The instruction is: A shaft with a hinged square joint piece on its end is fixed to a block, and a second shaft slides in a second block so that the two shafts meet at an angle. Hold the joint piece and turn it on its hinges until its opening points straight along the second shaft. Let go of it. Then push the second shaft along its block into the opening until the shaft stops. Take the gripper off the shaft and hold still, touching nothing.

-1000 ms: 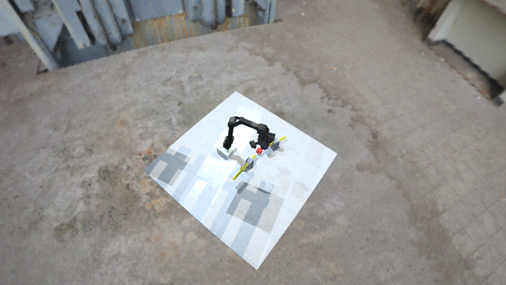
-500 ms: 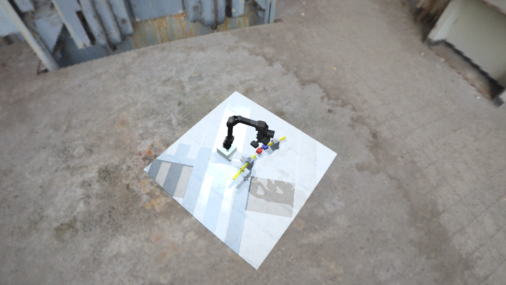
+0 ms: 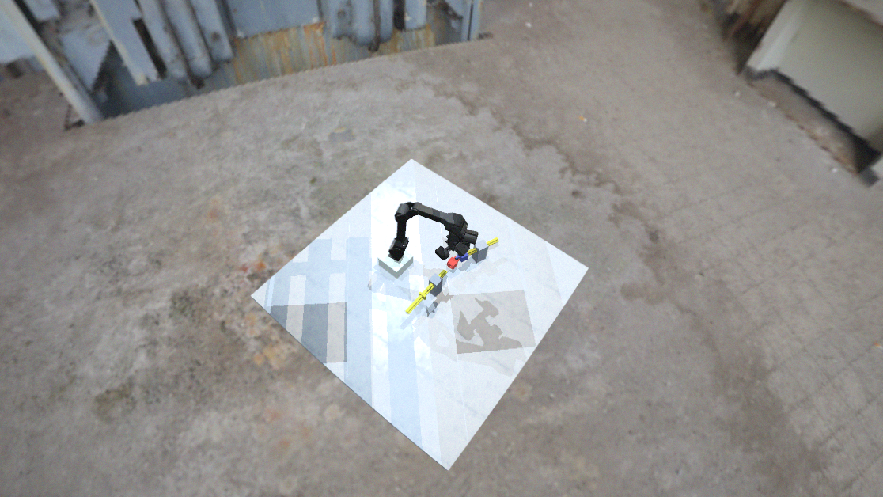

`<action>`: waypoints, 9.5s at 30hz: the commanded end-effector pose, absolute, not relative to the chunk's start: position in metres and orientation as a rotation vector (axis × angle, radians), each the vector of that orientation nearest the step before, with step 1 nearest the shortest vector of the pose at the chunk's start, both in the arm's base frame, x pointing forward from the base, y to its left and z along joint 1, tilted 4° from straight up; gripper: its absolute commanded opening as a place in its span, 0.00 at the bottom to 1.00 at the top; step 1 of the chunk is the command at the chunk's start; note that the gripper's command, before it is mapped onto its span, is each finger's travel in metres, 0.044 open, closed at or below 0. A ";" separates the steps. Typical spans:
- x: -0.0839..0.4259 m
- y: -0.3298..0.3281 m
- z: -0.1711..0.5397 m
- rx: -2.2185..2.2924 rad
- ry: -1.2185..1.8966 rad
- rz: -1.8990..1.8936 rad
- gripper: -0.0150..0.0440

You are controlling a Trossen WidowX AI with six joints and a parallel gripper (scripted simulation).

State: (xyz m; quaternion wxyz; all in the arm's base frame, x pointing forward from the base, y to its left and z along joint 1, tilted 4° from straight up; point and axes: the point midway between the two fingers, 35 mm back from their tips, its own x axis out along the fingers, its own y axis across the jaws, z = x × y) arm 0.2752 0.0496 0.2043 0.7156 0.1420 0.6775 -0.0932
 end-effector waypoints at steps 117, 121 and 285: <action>0.217 -0.258 0.136 0.311 1.466 -0.295 1.00; 0.218 -0.258 0.130 0.421 1.444 -0.395 1.00; 0.226 -0.249 0.044 1.404 1.043 -1.280 0.25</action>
